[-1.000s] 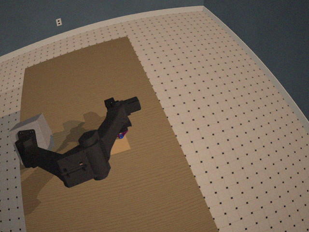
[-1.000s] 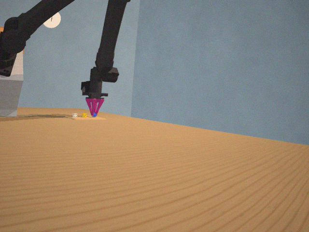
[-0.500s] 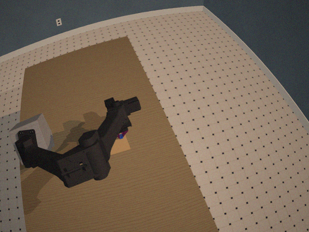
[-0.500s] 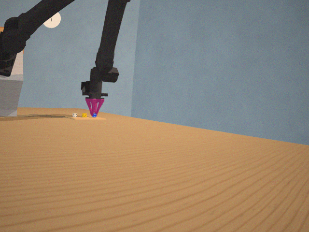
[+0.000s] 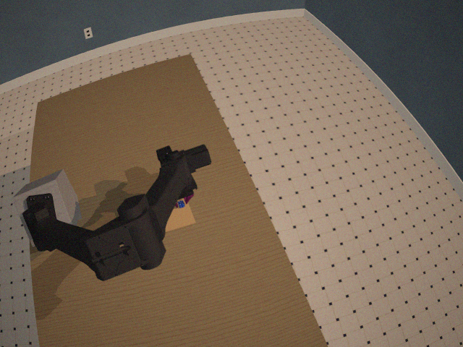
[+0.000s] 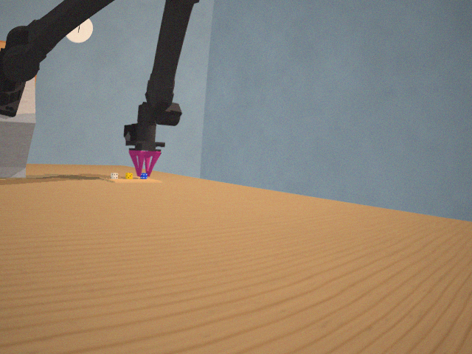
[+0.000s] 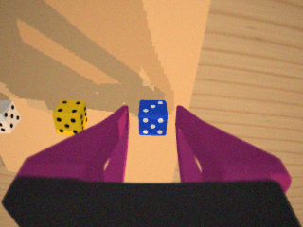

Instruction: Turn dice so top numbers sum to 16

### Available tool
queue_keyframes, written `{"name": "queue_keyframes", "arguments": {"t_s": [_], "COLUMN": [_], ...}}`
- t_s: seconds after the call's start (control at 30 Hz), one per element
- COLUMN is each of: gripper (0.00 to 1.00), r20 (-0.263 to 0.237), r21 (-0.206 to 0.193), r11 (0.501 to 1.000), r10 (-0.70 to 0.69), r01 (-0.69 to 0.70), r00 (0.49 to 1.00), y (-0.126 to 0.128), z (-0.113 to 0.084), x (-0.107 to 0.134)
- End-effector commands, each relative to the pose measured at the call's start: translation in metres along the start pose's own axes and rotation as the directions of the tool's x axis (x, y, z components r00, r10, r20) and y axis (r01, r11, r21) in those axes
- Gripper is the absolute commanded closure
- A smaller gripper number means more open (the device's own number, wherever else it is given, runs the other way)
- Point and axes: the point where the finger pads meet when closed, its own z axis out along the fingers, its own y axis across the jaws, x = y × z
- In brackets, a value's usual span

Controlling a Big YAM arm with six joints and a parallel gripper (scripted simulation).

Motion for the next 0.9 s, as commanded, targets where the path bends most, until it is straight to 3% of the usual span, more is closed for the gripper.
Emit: {"name": "queue_keyframes", "arguments": {"t_s": [0.0,0.17,0.27,0.87], "gripper": [0.70,0.70,0.70,0.70], "r20": [0.000,0.000,0.000,0.010], "r21": [0.006,0.008,0.041,0.047], "r11": [1.000,1.000,0.999,0.999], "r10": [0.010,0.010,0.015,0.025], "r01": [-0.010,-0.010,-0.015,-0.025], "r00": [1.000,1.000,1.000,1.000], "y": [-0.007,-0.008,-0.017,-0.019], "z": [0.002,0.000,-0.020,-0.095], "x": [0.002,0.002,0.002,0.001]}}
